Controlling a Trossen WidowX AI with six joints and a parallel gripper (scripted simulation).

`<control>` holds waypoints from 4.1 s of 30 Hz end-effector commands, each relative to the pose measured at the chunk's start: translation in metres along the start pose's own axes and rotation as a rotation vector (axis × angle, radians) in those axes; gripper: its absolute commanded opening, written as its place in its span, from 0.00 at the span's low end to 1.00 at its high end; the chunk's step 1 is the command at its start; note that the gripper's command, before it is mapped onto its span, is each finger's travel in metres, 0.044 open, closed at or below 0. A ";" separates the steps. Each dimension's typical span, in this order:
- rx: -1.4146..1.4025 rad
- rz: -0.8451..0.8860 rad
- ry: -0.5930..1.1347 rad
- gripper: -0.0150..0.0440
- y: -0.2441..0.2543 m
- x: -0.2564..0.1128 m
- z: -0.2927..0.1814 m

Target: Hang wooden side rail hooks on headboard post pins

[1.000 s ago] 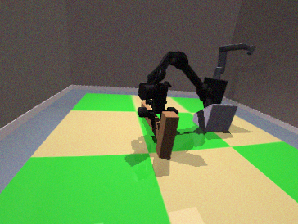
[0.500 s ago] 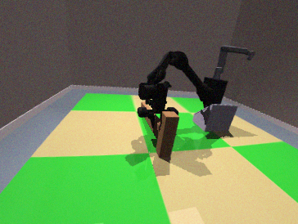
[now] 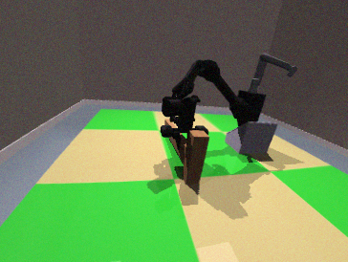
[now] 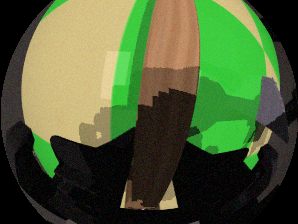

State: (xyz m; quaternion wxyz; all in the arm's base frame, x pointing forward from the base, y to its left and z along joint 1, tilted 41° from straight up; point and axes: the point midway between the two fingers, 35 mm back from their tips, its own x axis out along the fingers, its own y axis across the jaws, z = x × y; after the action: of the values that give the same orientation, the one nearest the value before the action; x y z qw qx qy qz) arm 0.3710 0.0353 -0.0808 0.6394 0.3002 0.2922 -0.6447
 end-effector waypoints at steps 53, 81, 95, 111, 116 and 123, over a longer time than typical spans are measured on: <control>-0.002 0.006 0.004 0.25 0.002 -0.004 -0.008; -0.002 0.006 0.004 0.25 0.001 -0.002 -0.011; -0.002 0.006 0.005 0.25 0.001 -0.004 -0.012; -0.001 0.006 0.005 0.25 0.001 -0.003 -0.014; -0.001 0.006 0.005 0.25 0.002 -0.003 -0.015; -0.001 0.006 0.005 0.25 0.002 -0.004 -0.016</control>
State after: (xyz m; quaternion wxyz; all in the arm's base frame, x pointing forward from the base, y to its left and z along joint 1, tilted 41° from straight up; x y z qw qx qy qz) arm 0.3713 0.0439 -0.0888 0.6390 0.2986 0.2929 -0.6455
